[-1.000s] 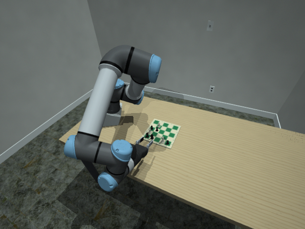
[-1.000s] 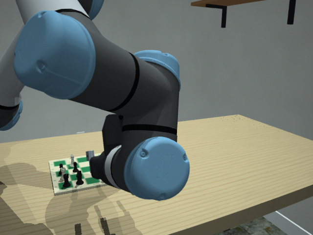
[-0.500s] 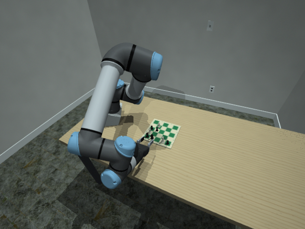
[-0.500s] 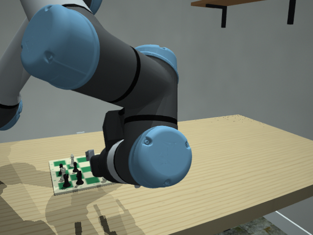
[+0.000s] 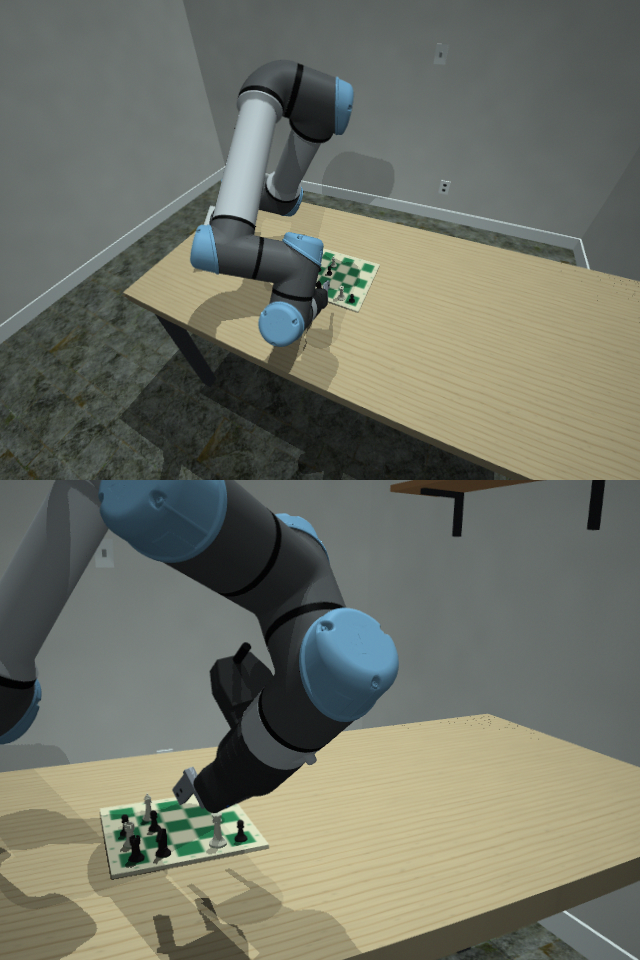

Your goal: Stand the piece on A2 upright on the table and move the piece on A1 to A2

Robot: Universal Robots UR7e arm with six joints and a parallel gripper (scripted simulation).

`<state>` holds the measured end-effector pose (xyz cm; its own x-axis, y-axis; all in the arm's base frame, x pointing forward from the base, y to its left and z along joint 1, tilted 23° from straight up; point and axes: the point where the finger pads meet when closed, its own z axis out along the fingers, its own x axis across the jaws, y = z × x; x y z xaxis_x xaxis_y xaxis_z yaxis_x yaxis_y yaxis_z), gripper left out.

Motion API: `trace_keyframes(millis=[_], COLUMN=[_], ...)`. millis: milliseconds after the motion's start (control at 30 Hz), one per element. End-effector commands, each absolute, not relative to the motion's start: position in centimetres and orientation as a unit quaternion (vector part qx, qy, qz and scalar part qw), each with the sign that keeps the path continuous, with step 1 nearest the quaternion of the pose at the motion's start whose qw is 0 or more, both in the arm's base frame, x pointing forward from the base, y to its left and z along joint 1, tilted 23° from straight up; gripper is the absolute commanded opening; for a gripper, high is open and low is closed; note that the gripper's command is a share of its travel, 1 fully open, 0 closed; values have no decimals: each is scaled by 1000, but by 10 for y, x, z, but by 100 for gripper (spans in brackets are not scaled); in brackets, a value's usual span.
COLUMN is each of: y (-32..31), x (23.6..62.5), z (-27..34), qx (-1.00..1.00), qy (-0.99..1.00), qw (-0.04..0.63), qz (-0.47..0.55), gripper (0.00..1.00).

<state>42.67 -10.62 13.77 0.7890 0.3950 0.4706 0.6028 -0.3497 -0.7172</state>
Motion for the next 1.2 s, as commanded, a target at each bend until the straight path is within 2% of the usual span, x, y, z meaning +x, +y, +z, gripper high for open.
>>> trace_keyframes(millis=[0,233,367,500,867,1167], y=[-89,-71,-68,-55,-35,-27], x=[427,429,429,431,434,434], z=[144,153,155,166,189,199], qx=[-832,-834,-833,-823,-791,-776], qy=[-369,-444,-458,-508,-579,-599], qw=[396,295,274,196,62,16], qz=[-125,-143,-147,-161,-188,-197], gripper=[100,100,100,100,100,100])
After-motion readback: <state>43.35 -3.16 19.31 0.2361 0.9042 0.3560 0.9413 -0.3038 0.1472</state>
